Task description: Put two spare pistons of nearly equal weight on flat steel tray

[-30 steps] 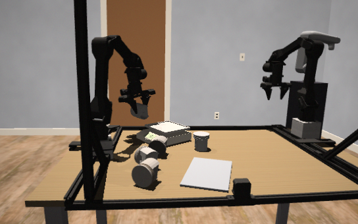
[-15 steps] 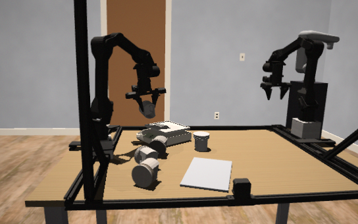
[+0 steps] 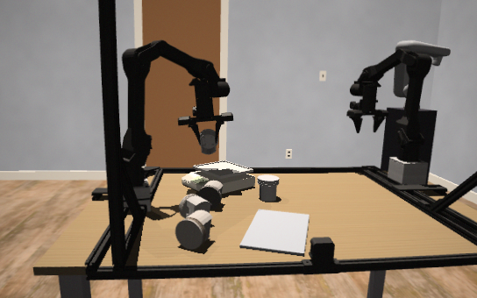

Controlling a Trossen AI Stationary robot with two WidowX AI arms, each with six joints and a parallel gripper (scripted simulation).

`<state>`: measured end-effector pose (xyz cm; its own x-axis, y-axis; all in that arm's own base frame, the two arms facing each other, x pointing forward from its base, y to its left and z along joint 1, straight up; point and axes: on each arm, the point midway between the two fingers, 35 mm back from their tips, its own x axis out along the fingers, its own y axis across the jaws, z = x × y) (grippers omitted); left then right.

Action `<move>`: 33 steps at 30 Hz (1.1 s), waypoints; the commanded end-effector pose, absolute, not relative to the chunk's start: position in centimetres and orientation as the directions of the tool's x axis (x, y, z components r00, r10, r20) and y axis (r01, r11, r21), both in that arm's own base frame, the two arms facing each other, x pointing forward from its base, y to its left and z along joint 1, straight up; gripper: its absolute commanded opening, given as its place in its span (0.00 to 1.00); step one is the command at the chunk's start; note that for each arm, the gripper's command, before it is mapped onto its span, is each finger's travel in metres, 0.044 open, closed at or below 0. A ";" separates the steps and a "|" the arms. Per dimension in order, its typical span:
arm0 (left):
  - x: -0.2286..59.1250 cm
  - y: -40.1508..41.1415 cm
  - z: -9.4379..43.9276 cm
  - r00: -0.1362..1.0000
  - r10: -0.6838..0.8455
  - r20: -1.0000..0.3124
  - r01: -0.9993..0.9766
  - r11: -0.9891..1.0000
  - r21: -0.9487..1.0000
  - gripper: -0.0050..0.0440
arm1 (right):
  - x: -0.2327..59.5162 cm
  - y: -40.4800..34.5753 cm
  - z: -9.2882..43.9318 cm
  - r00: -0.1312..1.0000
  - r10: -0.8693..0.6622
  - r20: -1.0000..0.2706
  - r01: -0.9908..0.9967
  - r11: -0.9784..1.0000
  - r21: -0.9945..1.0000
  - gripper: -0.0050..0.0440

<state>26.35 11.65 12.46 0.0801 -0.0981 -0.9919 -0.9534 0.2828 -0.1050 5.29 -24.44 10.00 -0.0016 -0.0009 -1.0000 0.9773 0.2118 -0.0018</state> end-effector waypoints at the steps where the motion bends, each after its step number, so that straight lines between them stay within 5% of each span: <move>1: 26.7 11.8 13.0 0.083 -0.080 -0.993 -0.927 0.359 -0.106 0.43 | 5.3 -24.4 10.0 0.000 0.000 -1.000 0.977 0.213 0.000 1.00; 33: 27.5 12.4 13.0 0.007 0.008 -1.000 -0.446 0.895 0.004 0.43 | 5.3 -24.4 10.0 0.000 0.000 -1.000 0.977 0.213 0.000 1.00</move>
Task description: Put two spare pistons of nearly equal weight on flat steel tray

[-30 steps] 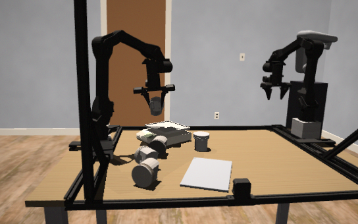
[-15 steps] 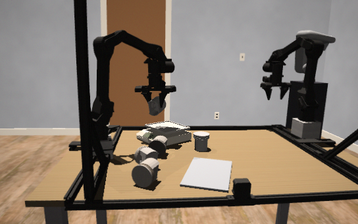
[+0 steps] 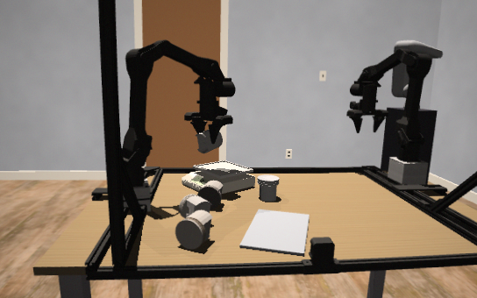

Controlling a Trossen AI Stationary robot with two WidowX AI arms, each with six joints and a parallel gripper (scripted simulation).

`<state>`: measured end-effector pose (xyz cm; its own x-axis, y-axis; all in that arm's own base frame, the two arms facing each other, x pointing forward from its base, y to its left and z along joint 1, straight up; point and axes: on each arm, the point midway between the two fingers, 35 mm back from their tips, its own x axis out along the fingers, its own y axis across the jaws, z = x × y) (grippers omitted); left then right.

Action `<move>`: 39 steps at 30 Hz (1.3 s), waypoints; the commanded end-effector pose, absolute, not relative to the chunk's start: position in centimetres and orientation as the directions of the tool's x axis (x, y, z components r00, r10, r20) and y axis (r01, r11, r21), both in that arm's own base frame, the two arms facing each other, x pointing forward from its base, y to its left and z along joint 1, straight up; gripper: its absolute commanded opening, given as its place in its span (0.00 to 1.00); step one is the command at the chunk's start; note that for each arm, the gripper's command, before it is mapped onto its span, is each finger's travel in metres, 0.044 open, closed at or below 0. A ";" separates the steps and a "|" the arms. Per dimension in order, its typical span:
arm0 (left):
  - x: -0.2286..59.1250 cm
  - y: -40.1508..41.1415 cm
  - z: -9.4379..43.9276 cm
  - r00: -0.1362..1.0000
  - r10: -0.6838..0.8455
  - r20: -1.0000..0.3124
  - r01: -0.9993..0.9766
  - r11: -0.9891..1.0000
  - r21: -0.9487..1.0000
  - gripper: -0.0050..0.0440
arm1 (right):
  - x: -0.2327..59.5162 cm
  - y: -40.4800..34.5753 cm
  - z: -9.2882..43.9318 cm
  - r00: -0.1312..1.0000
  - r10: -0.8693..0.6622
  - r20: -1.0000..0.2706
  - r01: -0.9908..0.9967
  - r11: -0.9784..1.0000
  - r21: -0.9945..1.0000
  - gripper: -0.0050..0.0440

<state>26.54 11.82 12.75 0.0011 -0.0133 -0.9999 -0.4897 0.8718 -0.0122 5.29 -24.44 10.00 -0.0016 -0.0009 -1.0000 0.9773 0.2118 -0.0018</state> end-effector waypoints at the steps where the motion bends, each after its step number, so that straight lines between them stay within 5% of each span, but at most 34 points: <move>1: 27.9 12.7 13.0 0.007 0.008 -1.000 -0.444 0.896 0.004 0.43 | 5.3 -24.4 10.0 0.000 0.000 -1.000 0.977 0.213 0.000 1.00; 16: 33.2 16.5 13.0 0.007 0.008 -1.000 -0.444 0.896 0.004 0.43 | 5.3 -24.4 10.0 0.000 0.000 -1.000 0.977 0.213 0.000 1.00; 39: 33.4 16.6 13.0 -0.049 -0.069 -0.996 -0.848 0.531 0.005 0.43 | 5.3 -24.4 10.0 0.000 0.000 -1.000 0.977 0.213 0.000 1.00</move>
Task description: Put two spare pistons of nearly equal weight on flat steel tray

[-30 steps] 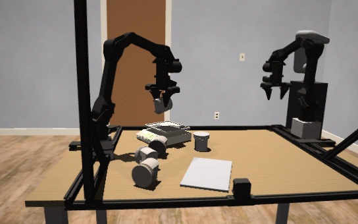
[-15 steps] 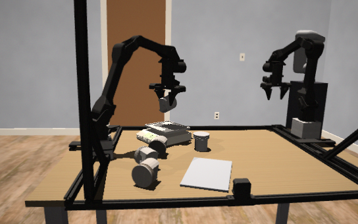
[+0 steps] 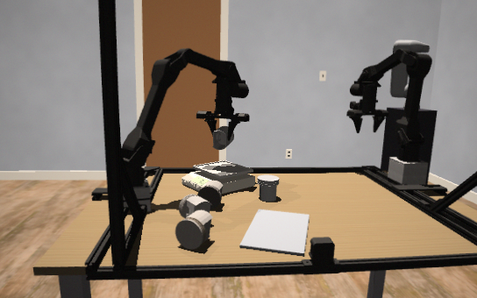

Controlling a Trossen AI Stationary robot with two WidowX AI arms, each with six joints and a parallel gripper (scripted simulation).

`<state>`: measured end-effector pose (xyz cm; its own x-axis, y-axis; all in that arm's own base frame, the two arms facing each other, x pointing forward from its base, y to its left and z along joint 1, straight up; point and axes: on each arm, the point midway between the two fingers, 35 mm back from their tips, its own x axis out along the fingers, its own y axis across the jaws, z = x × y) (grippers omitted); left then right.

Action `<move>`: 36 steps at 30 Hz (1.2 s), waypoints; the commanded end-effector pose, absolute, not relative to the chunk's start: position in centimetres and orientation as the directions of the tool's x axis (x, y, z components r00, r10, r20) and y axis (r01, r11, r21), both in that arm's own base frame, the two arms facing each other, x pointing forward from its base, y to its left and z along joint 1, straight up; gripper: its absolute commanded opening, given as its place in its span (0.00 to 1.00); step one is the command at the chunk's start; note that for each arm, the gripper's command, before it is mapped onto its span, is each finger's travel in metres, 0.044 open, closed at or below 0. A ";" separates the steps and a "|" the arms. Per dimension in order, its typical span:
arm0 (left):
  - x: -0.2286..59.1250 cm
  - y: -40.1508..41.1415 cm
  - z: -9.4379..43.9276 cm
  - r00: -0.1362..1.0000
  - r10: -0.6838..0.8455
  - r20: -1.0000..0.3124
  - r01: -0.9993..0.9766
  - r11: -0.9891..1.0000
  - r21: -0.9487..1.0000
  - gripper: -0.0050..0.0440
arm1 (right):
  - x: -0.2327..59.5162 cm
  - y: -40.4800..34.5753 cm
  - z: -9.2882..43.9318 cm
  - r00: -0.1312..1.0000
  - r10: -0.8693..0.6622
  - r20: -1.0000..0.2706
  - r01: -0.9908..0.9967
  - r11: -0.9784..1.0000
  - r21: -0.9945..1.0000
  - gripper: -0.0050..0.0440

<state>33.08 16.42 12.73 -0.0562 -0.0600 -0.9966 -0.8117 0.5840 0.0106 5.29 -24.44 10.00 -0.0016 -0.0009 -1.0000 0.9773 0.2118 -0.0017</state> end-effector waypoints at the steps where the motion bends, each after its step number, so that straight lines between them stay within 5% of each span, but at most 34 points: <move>1: 33.4 16.6 13.0 -0.050 -0.073 -0.996 -0.861 0.508 0.006 0.43 | 5.3 -24.4 10.0 0.000 0.000 -1.000 0.977 0.213 0.000 1.00; 36: 33.4 16.6 13.0 -0.037 -0.210 -0.977 -0.957 -0.273 0.095 0.43 | 5.3 -24.4 10.0 0.000 0.000 -1.000 0.977 0.213 0.000 1.00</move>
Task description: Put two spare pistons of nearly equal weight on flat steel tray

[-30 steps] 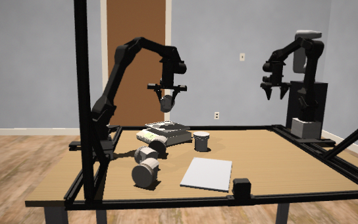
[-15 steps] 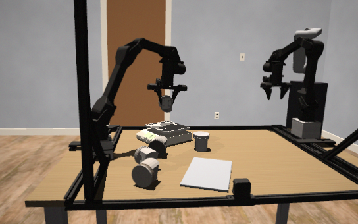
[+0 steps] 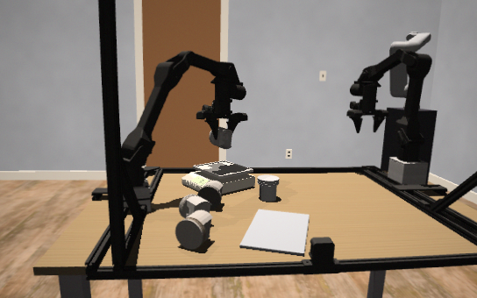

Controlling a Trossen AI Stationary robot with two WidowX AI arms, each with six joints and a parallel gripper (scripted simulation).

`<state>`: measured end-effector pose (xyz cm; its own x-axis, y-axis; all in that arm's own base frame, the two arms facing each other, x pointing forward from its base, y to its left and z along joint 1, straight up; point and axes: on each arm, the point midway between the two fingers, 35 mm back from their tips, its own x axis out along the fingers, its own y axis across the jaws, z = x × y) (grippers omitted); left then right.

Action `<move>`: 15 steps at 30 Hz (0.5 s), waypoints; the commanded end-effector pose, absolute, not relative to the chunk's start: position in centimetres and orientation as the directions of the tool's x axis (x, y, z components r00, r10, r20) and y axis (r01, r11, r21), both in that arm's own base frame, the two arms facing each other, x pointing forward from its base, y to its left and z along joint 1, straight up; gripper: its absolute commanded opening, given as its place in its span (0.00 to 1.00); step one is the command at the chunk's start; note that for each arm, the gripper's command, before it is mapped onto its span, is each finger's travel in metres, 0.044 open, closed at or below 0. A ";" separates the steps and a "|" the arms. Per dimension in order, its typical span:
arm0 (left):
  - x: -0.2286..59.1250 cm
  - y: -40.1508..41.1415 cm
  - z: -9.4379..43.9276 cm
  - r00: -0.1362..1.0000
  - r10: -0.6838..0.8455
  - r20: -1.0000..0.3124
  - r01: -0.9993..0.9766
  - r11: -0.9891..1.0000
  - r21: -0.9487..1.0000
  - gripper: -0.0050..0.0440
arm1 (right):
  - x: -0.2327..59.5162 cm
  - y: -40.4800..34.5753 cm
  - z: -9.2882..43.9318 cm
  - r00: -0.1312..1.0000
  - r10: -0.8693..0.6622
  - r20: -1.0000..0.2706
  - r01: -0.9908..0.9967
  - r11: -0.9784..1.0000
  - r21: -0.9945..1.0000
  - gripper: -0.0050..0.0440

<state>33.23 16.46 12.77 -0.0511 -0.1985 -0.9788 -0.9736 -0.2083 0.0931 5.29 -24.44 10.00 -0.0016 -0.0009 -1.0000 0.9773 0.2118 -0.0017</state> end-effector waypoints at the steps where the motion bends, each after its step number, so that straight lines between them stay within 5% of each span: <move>1: 33.4 16.6 13.0 -0.035 -0.214 -0.976 -0.950 -0.297 0.099 0.43 | 5.3 -24.4 10.0 0.000 0.000 -1.000 0.977 0.213 0.000 1.00; 15: 33.3 16.3 11.7 -0.024 -0.230 -0.973 -0.909 -0.400 0.117 0.43 | 5.3 -24.4 10.0 0.000 0.000 -1.000 0.977 0.213 0.000 1.00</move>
